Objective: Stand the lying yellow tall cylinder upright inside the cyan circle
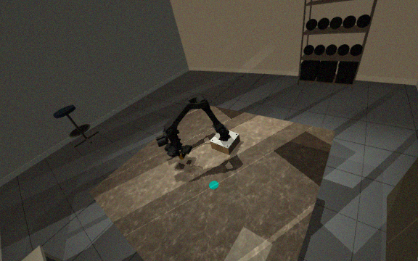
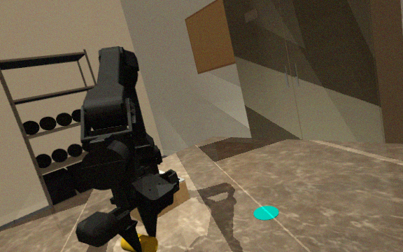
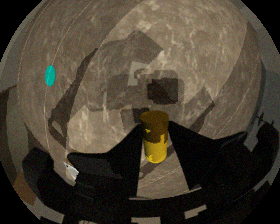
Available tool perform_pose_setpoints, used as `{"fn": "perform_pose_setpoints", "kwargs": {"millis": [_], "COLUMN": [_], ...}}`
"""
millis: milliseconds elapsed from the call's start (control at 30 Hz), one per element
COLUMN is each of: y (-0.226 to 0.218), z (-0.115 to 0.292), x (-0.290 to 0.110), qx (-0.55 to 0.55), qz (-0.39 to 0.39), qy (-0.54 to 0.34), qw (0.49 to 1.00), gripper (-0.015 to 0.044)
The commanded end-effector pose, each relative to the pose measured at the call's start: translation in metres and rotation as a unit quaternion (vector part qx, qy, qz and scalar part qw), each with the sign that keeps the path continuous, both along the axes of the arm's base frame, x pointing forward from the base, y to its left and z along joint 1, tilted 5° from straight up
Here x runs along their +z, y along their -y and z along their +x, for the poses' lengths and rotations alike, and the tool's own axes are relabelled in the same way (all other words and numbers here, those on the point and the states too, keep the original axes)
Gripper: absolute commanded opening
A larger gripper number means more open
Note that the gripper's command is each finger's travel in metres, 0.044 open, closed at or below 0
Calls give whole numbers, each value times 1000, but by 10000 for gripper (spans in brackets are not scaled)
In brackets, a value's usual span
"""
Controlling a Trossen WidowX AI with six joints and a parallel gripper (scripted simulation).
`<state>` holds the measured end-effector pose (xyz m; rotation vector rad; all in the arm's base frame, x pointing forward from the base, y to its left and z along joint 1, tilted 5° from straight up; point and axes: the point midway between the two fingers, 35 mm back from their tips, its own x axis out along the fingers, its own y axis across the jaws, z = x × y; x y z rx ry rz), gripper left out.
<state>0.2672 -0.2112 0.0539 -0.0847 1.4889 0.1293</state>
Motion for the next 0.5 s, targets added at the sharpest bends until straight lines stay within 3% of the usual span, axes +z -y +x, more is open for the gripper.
{"fn": "perform_pose_setpoints", "kwargs": {"millis": [0,467], "y": [0,-5], "z": [-1,-3], "x": [17,45], "qx": [2,9], "qz": [0,0], "qy": [3,3], "qw": [1000,1000], "gripper": [105,105]}}
